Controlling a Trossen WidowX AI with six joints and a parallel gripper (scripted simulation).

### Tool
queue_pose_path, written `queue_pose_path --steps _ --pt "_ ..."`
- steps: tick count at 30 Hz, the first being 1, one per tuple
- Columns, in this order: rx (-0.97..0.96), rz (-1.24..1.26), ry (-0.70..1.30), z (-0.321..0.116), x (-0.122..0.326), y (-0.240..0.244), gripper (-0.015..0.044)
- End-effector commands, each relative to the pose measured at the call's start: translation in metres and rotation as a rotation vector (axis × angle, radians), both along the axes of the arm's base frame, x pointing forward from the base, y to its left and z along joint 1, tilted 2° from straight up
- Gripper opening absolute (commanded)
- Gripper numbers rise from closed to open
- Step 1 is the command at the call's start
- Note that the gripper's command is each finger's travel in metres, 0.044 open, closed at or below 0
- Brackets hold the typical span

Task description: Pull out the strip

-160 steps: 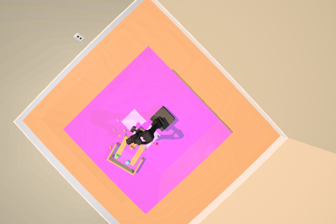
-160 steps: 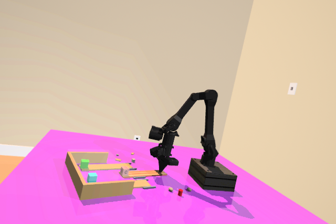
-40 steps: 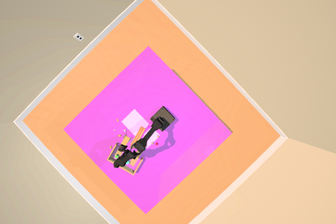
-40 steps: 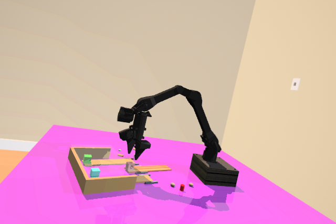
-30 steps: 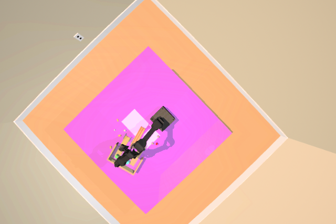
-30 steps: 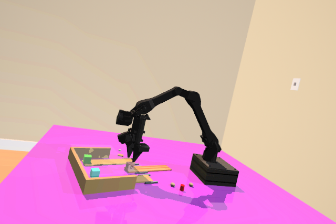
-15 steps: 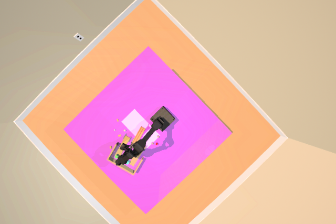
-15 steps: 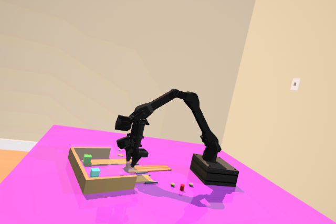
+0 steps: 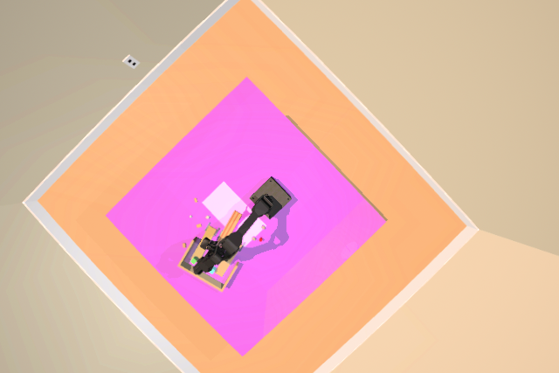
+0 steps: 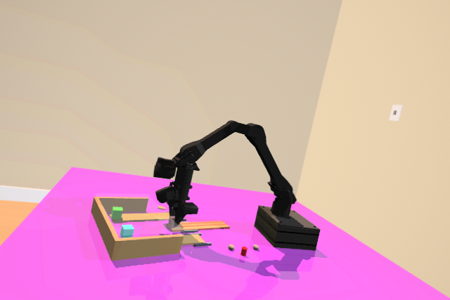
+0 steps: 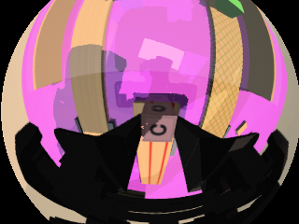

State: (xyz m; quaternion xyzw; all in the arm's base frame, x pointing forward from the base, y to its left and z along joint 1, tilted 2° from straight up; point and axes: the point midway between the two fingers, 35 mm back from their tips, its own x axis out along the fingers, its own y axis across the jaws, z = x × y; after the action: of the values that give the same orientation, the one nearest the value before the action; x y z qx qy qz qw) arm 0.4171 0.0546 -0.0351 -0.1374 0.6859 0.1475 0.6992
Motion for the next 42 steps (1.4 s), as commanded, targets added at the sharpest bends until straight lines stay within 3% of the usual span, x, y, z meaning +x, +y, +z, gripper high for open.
queue_pose_path --steps 1,4,8,23,42 --pt "0.0 0.0 0.0 0.0 0.0 0.0 0.0118" --pt "0.0 0.0 0.0 0.0 0.0 0.0 0.0098" --pt "0.0 0.0 0.0 0.002 -0.002 0.0 0.0" --pt "0.002 -0.005 0.006 0.039 -0.057 -0.008 0.0" --pt "0.002 -0.005 0.011 0.039 -0.109 -0.015 0.0"
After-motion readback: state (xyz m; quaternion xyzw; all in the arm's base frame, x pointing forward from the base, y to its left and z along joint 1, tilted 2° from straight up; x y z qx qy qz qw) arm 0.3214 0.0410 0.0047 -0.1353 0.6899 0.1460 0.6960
